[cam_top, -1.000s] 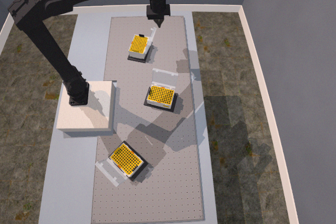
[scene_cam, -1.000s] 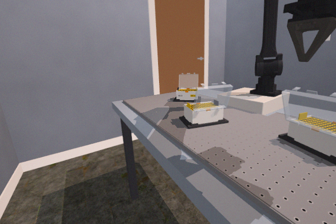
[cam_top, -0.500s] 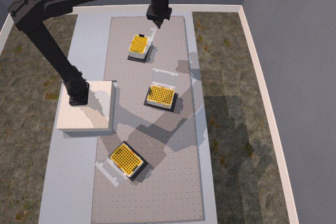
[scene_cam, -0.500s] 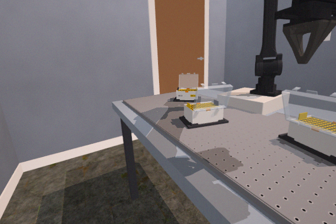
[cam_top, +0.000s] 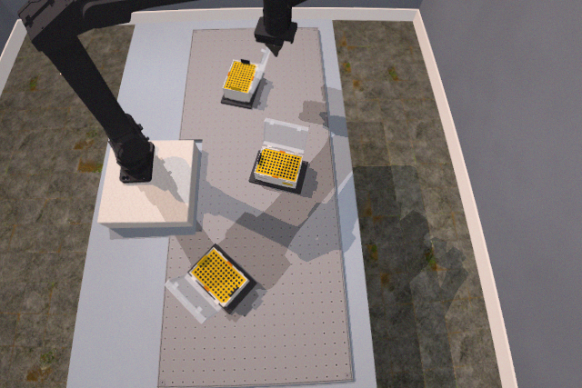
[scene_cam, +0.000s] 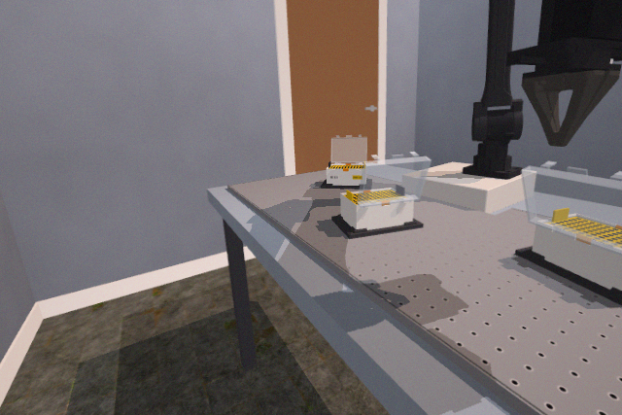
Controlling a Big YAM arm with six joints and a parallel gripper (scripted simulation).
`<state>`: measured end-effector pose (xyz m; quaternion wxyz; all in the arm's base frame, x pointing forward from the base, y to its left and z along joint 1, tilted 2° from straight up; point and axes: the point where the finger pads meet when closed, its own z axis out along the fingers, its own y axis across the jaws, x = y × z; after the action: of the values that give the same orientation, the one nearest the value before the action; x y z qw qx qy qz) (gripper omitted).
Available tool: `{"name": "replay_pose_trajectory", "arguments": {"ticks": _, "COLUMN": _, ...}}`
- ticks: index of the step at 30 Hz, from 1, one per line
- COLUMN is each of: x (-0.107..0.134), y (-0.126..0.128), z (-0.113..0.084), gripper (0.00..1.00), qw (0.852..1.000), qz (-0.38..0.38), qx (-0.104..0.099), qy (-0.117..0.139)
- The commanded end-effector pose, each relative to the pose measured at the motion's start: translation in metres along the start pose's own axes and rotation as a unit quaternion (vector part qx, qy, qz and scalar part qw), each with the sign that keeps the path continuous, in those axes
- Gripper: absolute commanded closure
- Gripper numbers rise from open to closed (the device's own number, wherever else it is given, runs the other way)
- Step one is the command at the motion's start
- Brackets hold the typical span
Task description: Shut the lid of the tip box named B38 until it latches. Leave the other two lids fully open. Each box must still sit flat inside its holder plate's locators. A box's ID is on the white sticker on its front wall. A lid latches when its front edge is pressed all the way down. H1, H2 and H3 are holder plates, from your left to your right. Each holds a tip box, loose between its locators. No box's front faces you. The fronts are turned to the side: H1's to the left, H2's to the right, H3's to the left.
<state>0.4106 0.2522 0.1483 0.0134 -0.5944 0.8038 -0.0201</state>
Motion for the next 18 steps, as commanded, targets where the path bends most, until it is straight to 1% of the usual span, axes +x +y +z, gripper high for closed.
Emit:
{"name": "replay_pose_trajectory", "arguments": {"ticks": 1, "x": 0.004, "y": -0.006, "z": 0.009, "gripper": 1.0, "qw": 1.0, "qz": 0.015, "qx": -0.005, "qy": 0.007}}
{"name": "replay_pose_trajectory", "arguments": {"ticks": 2, "x": 0.004, "y": -0.006, "z": 0.009, "gripper": 1.0, "qw": 1.0, "qz": 0.015, "qx": -0.005, "qy": 0.007}}
{"name": "replay_pose_trajectory", "arguments": {"ticks": 3, "x": -0.002, "y": -0.011, "z": 0.0, "gripper": 1.0, "qw": 1.0, "qz": 0.015, "qx": 0.003, "qy": -0.002}}
{"name": "replay_pose_trajectory", "arguments": {"ticks": 4, "x": -0.006, "y": -0.008, "z": -0.009, "gripper": 1.0, "qw": 1.0, "qz": 0.004, "qx": 0.009, "qy": -0.01}}
{"name": "replay_pose_trajectory", "arguments": {"ticks": 5, "x": -0.004, "y": -0.015, "z": -0.022, "gripper": 1.0, "qw": 0.999, "qz": 0.016, "qx": 0.019, "qy": -0.021}}
{"name": "replay_pose_trajectory", "arguments": {"ticks": 8, "x": -0.004, "y": -0.015, "z": -0.022, "gripper": 1.0, "qw": 0.999, "qz": 0.016, "qx": 0.019, "qy": -0.021}}
{"name": "replay_pose_trajectory", "arguments": {"ticks": 9, "x": -0.004, "y": -0.015, "z": -0.018, "gripper": 1.0, "qw": 1.0, "qz": 0.016, "qx": 0.016, "qy": -0.018}}
{"name": "replay_pose_trajectory", "arguments": {"ticks": 10, "x": -0.006, "y": -0.008, "z": -0.009, "gripper": 1.0, "qw": 1.0, "qz": 0.004, "qx": 0.009, "qy": -0.01}}
{"name": "replay_pose_trajectory", "arguments": {"ticks": 13, "x": -0.006, "y": -0.008, "z": -0.009, "gripper": 1.0, "qw": 1.0, "qz": 0.004, "qx": 0.009, "qy": -0.01}}
{"name": "replay_pose_trajectory", "arguments": {"ticks": 14, "x": -0.004, "y": -0.015, "z": -0.017, "gripper": 1.0, "qw": 1.0, "qz": 0.016, "qx": 0.015, "qy": -0.017}}
{"name": "replay_pose_trajectory", "arguments": {"ticks": 17, "x": -0.004, "y": -0.015, "z": -0.017, "gripper": 1.0, "qw": 1.0, "qz": 0.016, "qx": 0.015, "qy": -0.017}}
{"name": "replay_pose_trajectory", "arguments": {"ticks": 18, "x": 0.0, "y": -0.01, "z": -0.001, "gripper": 1.0, "qw": 1.0, "qz": 0.015, "qx": 0.007, "qy": -0.008}}
